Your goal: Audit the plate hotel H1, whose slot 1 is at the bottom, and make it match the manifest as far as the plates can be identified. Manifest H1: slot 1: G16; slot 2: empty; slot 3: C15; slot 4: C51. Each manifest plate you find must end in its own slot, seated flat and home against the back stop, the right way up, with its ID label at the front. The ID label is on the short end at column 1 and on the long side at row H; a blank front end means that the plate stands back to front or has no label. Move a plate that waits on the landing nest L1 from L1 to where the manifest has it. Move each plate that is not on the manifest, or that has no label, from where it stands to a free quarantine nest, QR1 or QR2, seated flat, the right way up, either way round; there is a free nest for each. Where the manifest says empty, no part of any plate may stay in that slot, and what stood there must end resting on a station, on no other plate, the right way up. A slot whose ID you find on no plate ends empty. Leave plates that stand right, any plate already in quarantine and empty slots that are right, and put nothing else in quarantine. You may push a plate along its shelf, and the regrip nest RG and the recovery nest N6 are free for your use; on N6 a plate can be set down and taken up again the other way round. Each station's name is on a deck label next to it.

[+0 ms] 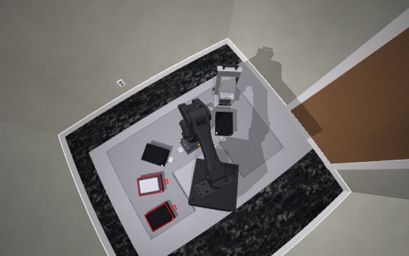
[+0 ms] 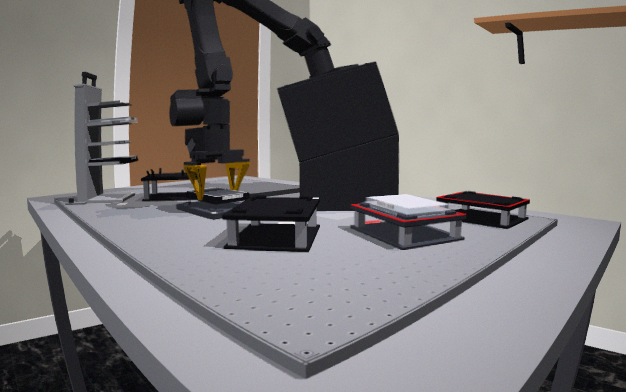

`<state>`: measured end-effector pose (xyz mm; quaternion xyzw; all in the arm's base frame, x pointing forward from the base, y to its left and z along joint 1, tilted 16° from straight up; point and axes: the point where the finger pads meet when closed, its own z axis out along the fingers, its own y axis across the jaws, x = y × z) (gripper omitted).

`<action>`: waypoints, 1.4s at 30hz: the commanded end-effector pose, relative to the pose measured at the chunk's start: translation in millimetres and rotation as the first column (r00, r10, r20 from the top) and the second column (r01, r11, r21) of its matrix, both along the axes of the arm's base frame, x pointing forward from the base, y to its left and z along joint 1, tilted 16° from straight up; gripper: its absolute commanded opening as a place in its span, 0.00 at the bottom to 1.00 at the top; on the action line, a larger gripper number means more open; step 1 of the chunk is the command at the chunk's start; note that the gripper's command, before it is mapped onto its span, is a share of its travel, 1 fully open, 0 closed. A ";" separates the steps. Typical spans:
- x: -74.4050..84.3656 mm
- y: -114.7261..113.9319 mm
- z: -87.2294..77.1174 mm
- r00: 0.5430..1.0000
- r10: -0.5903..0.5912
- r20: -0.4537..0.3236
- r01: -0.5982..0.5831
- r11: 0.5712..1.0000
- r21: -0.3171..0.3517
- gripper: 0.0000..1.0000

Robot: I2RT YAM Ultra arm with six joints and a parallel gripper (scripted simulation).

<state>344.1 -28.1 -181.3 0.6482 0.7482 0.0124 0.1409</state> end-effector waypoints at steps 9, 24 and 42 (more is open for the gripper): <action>4.8 -0.8 -4.2 1.000 0.002 0.010 -0.002 1.000 -0.001 0.86; 6.2 -1.7 -9.6 1.000 0.002 0.010 -0.002 1.000 -0.001 1.00; 2.4 1.0 6.3 1.000 0.002 0.010 -0.002 1.000 -0.001 1.00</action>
